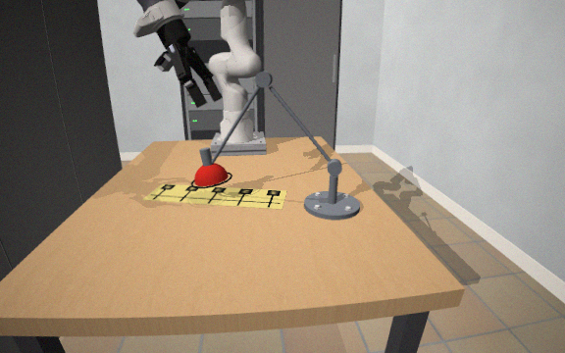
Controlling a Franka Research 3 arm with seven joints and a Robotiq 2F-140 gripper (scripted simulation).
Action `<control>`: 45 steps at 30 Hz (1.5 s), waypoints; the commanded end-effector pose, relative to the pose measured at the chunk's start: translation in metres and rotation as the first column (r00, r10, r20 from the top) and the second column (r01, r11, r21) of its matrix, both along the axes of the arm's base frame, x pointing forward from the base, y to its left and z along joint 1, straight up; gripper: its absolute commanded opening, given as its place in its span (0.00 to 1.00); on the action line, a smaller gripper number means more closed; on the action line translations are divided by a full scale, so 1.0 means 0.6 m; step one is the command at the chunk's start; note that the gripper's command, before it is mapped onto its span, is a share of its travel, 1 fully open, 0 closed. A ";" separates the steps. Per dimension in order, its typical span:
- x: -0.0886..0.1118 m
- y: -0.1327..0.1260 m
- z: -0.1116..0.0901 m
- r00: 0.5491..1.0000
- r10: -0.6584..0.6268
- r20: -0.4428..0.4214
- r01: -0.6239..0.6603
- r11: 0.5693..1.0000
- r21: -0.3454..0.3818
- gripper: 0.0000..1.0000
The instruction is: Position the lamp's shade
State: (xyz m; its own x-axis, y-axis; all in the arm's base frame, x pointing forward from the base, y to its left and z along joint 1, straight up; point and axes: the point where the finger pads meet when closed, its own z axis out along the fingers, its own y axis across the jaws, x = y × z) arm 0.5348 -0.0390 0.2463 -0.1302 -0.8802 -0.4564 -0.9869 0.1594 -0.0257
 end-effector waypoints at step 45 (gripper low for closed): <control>-0.002 0.074 -0.174 0.998 -0.037 -0.054 0.036 0.999 -0.007 1.00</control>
